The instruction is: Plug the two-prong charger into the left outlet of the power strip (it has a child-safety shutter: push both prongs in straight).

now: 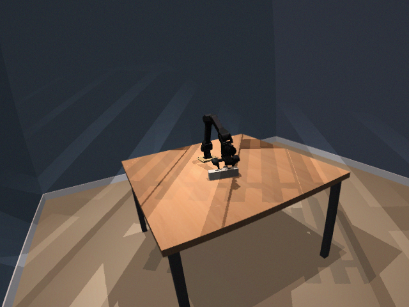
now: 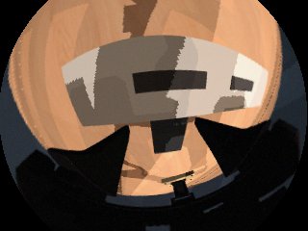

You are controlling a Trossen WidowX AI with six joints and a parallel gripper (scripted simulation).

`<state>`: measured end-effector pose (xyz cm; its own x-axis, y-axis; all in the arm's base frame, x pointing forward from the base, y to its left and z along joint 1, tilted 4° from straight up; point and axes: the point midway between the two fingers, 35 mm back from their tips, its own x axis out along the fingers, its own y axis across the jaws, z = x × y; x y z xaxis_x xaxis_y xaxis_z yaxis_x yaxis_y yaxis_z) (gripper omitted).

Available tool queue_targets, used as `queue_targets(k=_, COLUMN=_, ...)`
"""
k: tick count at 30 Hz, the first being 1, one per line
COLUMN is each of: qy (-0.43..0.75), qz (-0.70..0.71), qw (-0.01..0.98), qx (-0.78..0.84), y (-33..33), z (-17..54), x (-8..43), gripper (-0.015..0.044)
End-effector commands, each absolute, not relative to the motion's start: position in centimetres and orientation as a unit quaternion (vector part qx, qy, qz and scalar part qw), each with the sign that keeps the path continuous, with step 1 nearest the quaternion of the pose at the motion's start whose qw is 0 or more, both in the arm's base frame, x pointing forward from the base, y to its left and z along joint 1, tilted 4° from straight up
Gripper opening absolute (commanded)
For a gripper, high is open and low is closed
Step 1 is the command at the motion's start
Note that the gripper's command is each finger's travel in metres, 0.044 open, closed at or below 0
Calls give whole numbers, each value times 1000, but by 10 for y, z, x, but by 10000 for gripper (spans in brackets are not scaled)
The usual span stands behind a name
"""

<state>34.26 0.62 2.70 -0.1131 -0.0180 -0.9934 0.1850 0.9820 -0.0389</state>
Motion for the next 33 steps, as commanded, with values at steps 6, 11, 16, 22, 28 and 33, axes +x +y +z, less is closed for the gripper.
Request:
queue_targets(k=6, qy=741, qz=-79, qw=665, qx=57, y=6, z=26, x=339, gripper=440)
queue_targets(k=11, qy=740, qz=-79, qw=666, qx=57, y=7, z=26, x=338, gripper=440)
queue_targets(k=16, qy=739, qz=-78, qw=667, qx=57, y=7, z=26, x=337, gripper=440)
queue_targets(k=22, qy=739, qz=-78, qw=667, qx=57, y=8, z=26, x=334, gripper=440)
queue_targets(k=28, qy=739, qz=-78, qw=667, qx=57, y=9, z=27, x=328, gripper=440)
queue_targets(k=33, qy=739, qz=-78, qw=667, qx=57, y=10, z=27, x=322, gripper=440)
